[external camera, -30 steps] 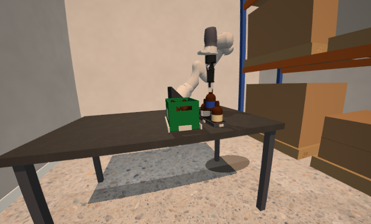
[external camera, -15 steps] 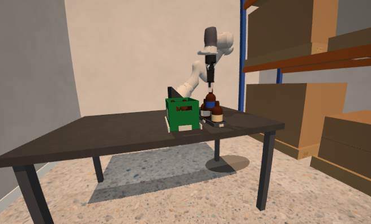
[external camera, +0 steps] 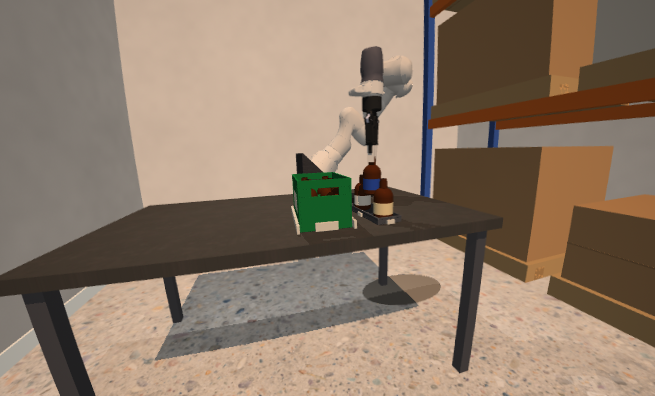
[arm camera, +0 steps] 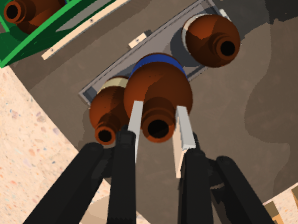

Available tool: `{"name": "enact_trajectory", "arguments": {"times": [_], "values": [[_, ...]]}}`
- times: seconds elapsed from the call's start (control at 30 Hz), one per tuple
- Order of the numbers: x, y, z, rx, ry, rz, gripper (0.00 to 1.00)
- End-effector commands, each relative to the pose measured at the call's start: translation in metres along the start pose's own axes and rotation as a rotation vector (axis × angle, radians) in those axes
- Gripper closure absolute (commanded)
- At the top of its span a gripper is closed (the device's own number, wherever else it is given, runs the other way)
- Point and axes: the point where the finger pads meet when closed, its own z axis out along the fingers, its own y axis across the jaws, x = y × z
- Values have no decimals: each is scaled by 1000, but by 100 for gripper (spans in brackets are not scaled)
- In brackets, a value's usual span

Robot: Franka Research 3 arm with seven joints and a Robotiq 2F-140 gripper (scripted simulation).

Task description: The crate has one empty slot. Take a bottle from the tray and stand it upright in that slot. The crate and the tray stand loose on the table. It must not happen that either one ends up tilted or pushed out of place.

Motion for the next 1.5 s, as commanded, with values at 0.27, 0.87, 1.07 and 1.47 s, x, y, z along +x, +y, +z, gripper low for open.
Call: {"name": "enact_trajectory", "arguments": {"times": [0.27, 0.87, 1.07, 1.47], "values": [[0, -1, -14, 4, -3, 7, 100], [0, -1, -33, 4, -3, 7, 100], [0, -1, -36, 4, -3, 7, 100], [0, -1, -41, 4, -3, 7, 100]]}}
